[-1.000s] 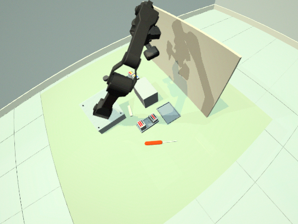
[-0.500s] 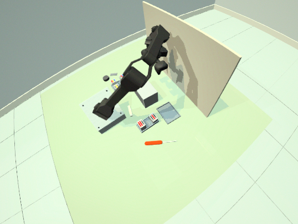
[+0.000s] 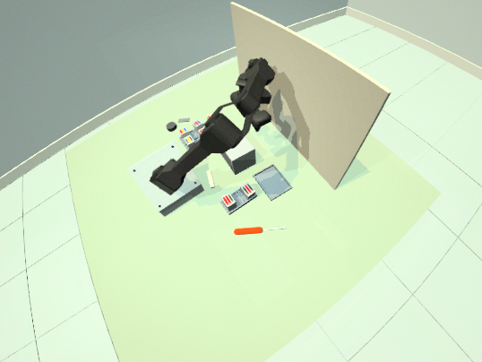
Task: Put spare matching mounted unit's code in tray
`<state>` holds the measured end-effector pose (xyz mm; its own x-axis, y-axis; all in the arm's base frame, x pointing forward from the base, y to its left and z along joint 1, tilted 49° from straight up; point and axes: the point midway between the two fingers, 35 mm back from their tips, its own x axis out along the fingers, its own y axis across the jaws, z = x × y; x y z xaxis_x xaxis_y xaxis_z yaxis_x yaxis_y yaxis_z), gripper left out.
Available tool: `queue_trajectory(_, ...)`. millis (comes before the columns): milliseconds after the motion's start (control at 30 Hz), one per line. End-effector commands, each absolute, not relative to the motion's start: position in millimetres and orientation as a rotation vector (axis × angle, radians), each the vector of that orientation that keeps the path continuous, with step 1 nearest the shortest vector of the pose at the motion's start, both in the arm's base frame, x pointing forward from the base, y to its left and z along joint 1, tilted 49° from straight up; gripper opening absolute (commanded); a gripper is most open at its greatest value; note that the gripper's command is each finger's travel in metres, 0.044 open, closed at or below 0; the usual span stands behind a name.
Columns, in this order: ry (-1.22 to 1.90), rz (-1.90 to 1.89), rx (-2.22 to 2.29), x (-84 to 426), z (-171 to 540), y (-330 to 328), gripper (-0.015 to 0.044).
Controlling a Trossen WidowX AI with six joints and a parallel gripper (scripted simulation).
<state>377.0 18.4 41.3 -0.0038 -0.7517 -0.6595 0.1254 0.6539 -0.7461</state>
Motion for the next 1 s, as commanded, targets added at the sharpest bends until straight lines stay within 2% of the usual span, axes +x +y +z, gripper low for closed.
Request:
queue_trajectory(0, 1.418, -0.752, -0.573, 376.4, 40.3, 16.9, 0.044)
queue_trajectory(133, 1.442, -0.706, -0.612, 373.0, 32.5, 26.6, 0.044)
queue_trajectory(333, 1.612, -0.324, -0.938, 330.8, -28.1, 98.5, 0.044)
queue_trajectory(533, 1.735, 0.109, -1.309, 260.8, -86.7, 153.5, 0.044)
queue_trajectory(733, 1.8, 0.545, -1.678, 178.6, -134.6, 176.4, 0.044)
queue_trajectory(967, 1.804, 0.595, -1.72, 169.1, -139.3, 176.8, 0.044)
